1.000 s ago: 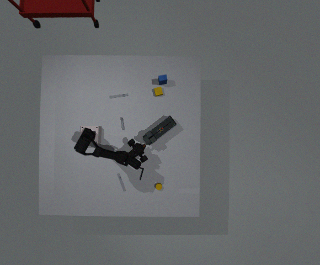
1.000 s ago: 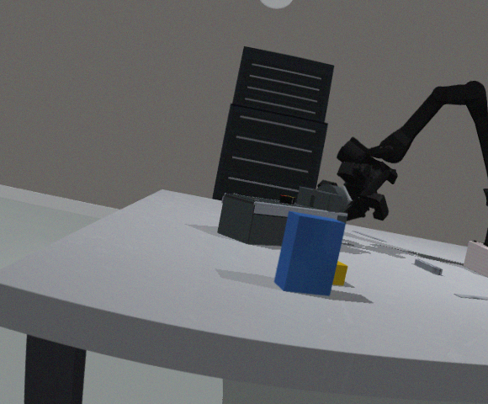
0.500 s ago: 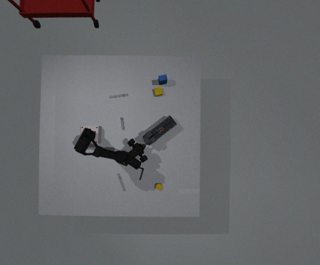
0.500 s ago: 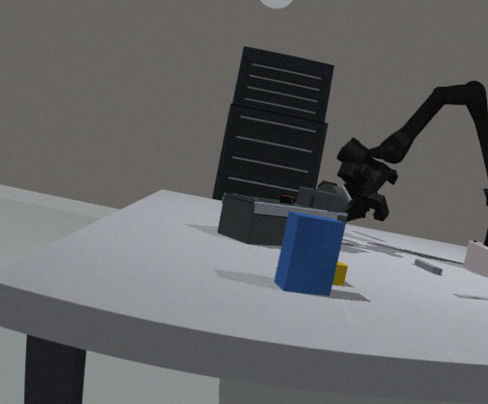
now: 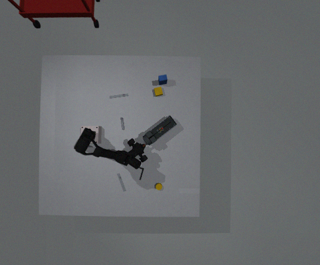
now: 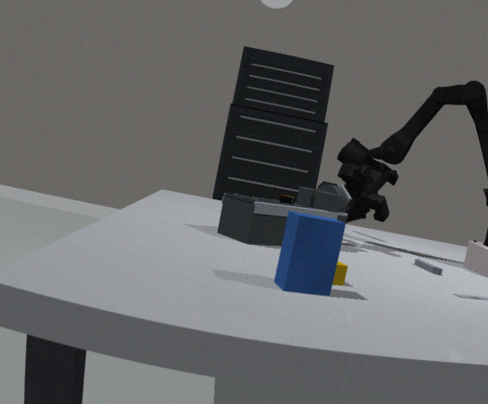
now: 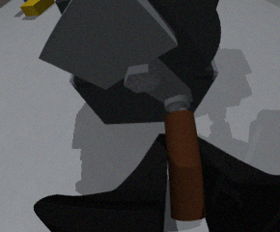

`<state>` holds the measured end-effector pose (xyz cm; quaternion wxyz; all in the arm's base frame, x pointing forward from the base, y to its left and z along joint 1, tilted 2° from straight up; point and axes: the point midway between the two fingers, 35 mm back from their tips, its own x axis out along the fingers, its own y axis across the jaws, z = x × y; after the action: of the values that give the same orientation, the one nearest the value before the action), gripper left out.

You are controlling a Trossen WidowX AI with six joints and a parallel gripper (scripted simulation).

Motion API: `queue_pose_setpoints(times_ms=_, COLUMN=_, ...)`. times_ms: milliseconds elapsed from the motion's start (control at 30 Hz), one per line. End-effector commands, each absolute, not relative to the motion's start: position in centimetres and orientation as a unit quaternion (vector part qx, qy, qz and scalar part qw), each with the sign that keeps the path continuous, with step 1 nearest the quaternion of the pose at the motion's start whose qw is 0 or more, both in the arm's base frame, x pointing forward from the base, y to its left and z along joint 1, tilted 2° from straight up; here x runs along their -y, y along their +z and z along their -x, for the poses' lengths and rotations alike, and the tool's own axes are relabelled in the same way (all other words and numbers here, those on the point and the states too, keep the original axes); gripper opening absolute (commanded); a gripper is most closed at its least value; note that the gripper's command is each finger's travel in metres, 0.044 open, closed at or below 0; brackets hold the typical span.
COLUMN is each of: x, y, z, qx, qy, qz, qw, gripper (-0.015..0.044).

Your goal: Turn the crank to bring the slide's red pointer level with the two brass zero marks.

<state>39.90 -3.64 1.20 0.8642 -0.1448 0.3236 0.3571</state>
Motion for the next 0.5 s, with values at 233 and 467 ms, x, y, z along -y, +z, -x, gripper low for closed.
queue_pose_setpoints(times_ms=233, x=3.00, y=0.56, z=-39.35, qx=-0.333, qy=0.362, qz=0.140, qw=0.860, gripper=0.0000)
queue_pose_setpoints(times_ms=467, x=2.92, y=0.51, z=-39.27, qx=-0.333, qy=0.362, qz=0.140, qw=0.860, gripper=0.0000)
